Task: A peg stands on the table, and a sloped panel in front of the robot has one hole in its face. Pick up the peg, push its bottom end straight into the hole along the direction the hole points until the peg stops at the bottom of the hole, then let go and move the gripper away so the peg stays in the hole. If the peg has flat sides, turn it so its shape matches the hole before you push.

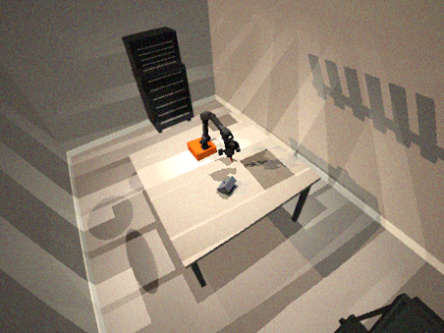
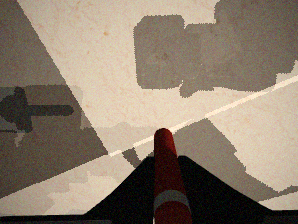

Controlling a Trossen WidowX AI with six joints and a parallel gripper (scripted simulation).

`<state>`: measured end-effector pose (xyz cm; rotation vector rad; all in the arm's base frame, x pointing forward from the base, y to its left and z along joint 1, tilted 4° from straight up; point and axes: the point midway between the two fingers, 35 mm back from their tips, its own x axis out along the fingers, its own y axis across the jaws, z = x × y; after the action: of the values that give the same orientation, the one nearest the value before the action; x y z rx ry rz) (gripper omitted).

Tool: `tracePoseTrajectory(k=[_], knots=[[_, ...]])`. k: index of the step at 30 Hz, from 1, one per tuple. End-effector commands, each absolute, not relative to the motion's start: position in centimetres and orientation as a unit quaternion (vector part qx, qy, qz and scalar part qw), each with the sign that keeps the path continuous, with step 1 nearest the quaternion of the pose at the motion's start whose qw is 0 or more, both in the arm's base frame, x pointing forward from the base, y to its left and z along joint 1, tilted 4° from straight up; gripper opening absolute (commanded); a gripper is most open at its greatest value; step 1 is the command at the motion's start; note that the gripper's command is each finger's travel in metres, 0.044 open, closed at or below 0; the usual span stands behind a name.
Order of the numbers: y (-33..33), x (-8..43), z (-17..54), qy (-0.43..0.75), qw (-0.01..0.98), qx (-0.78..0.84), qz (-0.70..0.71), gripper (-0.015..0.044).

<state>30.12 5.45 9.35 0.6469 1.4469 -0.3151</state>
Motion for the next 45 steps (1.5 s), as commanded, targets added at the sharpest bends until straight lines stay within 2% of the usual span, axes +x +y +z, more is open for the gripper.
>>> tracePoseTrajectory(k=[1,45], knots=[[5.2,30.4,9.3,0.643,0.688,0.305,-0.145,0.0],[0.2,33.1,9.4,0.578,0.649,0.457,-0.188,0.0]])
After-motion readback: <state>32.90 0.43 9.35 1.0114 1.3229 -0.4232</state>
